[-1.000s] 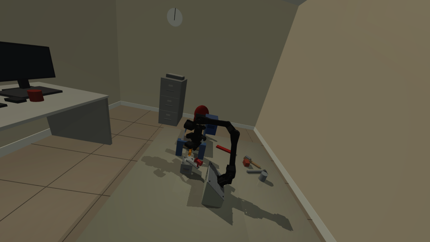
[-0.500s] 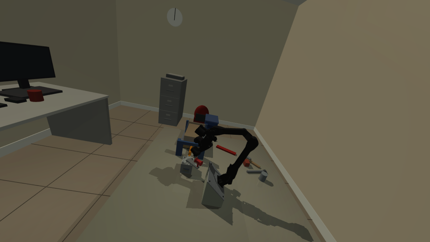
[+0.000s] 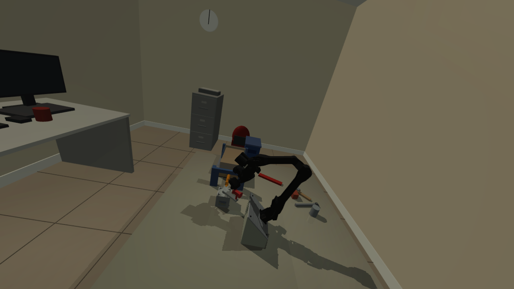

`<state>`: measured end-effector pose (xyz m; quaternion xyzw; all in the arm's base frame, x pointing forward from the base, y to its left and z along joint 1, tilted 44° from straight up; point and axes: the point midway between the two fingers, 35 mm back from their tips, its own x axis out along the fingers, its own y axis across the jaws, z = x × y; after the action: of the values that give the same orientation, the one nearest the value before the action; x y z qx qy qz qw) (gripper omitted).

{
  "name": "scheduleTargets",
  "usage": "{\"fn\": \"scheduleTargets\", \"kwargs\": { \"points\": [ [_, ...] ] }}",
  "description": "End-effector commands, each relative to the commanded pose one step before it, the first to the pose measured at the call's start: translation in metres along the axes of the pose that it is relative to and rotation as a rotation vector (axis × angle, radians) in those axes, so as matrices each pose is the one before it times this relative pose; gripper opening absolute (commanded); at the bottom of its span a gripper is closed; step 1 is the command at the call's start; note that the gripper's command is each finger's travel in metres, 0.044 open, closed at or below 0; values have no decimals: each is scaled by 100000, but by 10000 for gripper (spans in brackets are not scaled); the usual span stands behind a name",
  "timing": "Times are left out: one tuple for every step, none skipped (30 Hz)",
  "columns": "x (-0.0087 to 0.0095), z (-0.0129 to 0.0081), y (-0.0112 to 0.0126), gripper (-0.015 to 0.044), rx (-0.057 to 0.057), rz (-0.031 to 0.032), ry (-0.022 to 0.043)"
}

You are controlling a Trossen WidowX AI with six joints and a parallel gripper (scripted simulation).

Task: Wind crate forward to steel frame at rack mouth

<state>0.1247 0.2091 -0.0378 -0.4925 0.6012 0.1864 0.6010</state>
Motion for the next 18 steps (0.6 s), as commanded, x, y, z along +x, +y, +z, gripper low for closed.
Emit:
{"fn": "scheduleTargets", "kwargs": {
  "points": [
    [786,-446,-51,440,-245,-506,452],
    [157,-57,2,440,1,-3,-2],
    [157,-58,1,440,1,-3,-2],
    [156,-59,1,440,1,-3,-2],
    [156,-60,1,440,0,-4,-2],
    [155,-61,1,440,0,-4,-1],
    [154,-62,1,440,0,-4,-1],
    [154,-64,0,440,0,-4,-1],
    [153,-65,0,440,0,-4,-1],
    [152,-66,0,440,0,-4,-1],
    [152,-67,0,440,0,-4,-1],
    [151,-68,0,440,0,-4,0],
    [150,-69,-1,440,0,-4,0],
    [150,-70,-1,440,0,-4,0],
    [149,-71,-1,440,0,-5,0],
    [148,-72,-1,440,0,-5,0],
    [147,-73,-1,440,0,-5,0],
    [147,-74,-2,440,0,-5,1]
  ]
}}
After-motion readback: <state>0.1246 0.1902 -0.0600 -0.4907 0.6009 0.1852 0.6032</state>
